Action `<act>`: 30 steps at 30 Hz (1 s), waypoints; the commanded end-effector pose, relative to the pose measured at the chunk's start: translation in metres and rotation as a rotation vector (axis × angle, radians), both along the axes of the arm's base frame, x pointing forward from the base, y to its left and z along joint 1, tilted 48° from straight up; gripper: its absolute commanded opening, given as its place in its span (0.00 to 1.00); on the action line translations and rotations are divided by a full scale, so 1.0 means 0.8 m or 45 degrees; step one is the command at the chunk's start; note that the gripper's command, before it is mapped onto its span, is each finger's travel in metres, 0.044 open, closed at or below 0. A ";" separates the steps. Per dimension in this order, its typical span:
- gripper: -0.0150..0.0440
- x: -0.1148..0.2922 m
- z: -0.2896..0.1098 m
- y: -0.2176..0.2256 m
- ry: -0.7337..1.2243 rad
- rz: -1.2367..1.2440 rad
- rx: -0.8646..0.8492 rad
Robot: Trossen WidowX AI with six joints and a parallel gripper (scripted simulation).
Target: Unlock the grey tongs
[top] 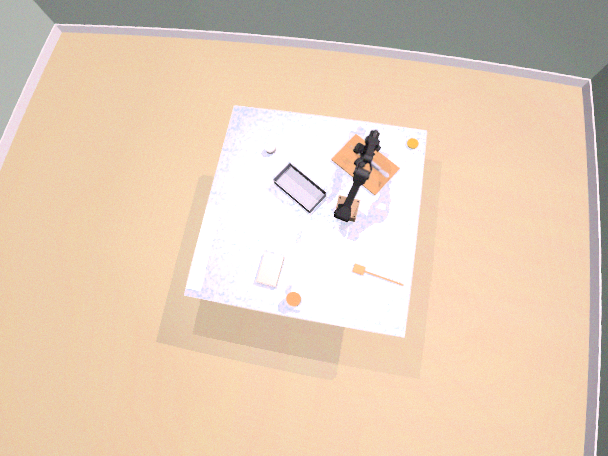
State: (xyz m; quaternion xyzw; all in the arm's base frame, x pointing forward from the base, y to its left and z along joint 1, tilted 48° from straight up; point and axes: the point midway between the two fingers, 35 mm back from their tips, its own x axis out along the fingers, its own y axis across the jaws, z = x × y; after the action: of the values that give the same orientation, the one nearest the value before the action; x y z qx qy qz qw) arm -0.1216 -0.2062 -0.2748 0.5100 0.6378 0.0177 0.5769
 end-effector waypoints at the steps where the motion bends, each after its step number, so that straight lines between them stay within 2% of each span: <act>1: 0.22 0.000 0.000 0.000 0.000 0.000 0.000; 18: 0.98 0.000 0.000 0.000 0.000 0.000 0.000; 23: 1.00 0.005 0.017 -0.005 -0.001 0.000 0.001; 30: 1.00 0.047 0.123 -0.022 -0.011 0.003 0.015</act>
State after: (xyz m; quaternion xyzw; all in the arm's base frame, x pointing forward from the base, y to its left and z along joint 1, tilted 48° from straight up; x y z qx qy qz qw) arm -0.0971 -0.2200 -0.2061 0.5128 0.6360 0.0231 0.5762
